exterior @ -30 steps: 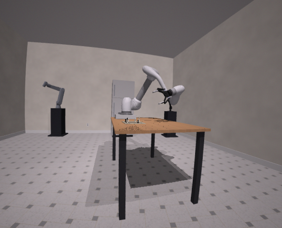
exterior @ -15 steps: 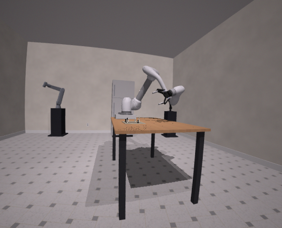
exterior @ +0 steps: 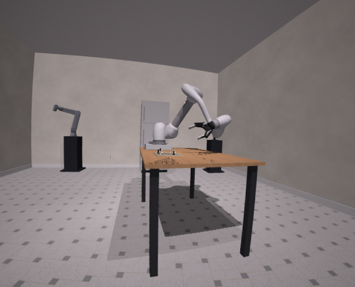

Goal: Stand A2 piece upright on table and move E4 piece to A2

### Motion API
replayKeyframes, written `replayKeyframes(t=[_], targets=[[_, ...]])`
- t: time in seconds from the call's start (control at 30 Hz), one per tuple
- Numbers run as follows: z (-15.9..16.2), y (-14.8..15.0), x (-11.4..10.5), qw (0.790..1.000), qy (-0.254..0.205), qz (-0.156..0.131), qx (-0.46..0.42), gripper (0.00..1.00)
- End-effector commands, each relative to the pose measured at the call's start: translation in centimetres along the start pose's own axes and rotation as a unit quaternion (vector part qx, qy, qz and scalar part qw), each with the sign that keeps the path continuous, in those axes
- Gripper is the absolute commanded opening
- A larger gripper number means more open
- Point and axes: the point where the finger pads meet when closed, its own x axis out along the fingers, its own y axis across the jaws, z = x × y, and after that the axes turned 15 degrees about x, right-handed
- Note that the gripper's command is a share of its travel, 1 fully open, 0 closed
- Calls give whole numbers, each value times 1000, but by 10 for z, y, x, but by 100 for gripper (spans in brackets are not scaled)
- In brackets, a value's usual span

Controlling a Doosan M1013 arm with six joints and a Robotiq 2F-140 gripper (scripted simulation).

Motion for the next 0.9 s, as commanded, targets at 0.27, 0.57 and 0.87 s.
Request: replayKeyframes(t=[0.27, 0.57, 0.87], targets=[[61, -11, 43, 977, -18, 24, 212, 100], [100, -13, 71, 939, -23, 47, 340, 100], [120, -12, 85, 913, -23, 60, 404, 100]])
